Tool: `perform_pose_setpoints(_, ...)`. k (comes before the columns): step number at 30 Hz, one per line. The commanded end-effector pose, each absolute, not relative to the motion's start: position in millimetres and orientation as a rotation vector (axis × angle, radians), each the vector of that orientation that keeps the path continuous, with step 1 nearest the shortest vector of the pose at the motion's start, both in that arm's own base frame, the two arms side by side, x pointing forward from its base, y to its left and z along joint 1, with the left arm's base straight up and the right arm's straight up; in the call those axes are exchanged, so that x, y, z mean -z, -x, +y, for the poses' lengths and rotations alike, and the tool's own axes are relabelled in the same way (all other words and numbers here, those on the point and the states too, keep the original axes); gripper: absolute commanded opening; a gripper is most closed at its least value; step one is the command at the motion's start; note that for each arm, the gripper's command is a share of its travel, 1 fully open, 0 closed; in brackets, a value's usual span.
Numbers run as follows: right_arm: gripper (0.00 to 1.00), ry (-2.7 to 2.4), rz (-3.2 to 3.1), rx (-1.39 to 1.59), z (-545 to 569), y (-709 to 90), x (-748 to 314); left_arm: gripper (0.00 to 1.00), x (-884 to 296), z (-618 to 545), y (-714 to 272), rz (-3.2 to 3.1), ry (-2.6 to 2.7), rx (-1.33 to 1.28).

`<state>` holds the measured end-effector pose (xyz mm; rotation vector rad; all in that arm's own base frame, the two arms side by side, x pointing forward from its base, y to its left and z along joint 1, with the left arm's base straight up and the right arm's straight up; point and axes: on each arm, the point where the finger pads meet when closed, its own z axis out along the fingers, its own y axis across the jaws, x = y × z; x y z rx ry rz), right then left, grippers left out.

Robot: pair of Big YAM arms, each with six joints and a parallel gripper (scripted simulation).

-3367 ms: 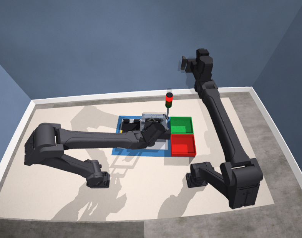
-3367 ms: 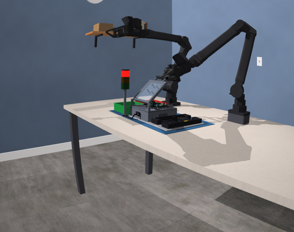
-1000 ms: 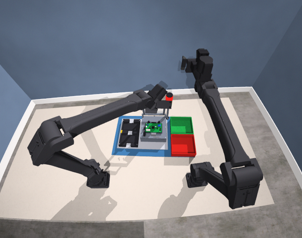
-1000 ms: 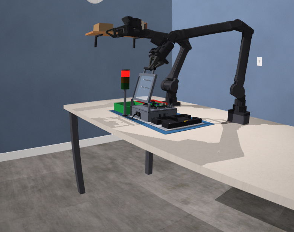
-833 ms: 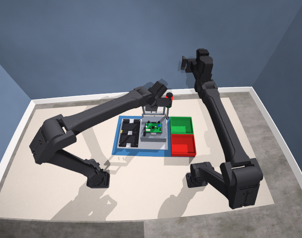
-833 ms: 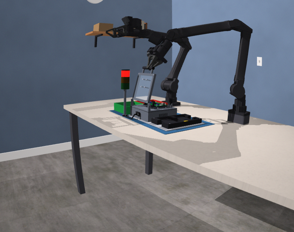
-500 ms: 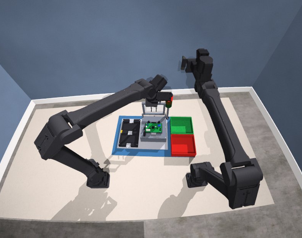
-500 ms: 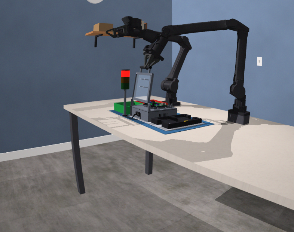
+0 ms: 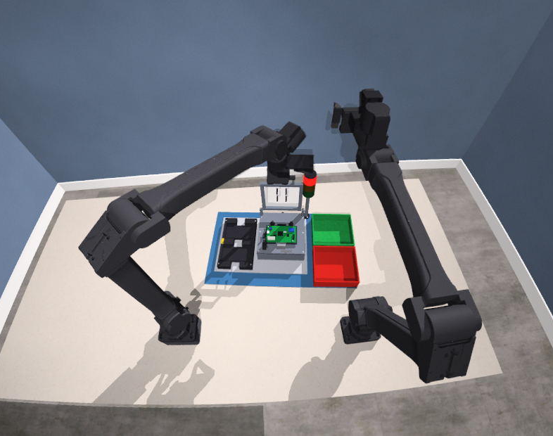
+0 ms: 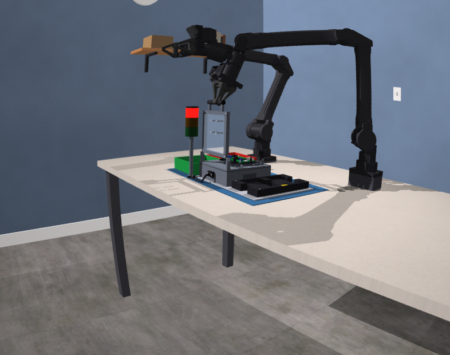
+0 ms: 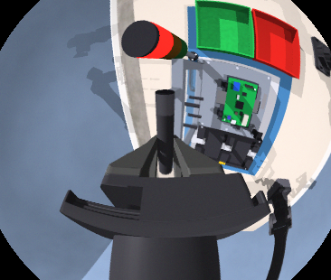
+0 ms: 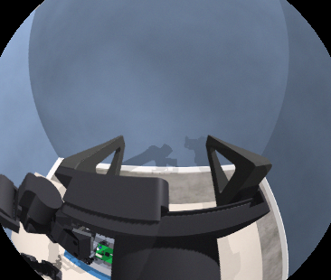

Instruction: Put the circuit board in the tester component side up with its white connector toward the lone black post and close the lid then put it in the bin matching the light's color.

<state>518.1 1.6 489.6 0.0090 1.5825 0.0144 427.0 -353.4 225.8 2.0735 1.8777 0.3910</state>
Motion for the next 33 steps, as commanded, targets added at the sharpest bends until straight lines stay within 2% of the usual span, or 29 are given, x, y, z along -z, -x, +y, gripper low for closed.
perform_pose_setpoints(1, 1.0, 0.0, 1.56, 0.0, -0.5, -518.2, -498.3, 0.09, -243.4, -358.4, -453.1, 1.878, -2.085, -0.383)
perform_pose_setpoints(13, 1.0, 0.0, 1.56, 0.0, -0.5, -518.2, -498.3, 0.09, -242.2, -361.3, -460.8, 1.895, -2.11, -0.352)
perform_pose_setpoints(15, 1.0, 0.0, 1.56, 0.0, -0.5, -518.2, -498.3, 0.32, -242.2, -361.3, -460.8, 1.895, -2.11, -0.352)
perform_pose_setpoints(16, 1.0, 0.0, 1.56, 0.0, -0.5, -518.2, -498.3, 0.38, -242.2, -361.4, -460.7, 1.895, -2.111, -0.352)
perform_pose_setpoints(33, 1.0, 0.0, 1.56, 0.0, -0.5, -518.2, -498.3, 0.38, -279.6, -362.3, -429.8, 1.862, -2.052, -0.343)
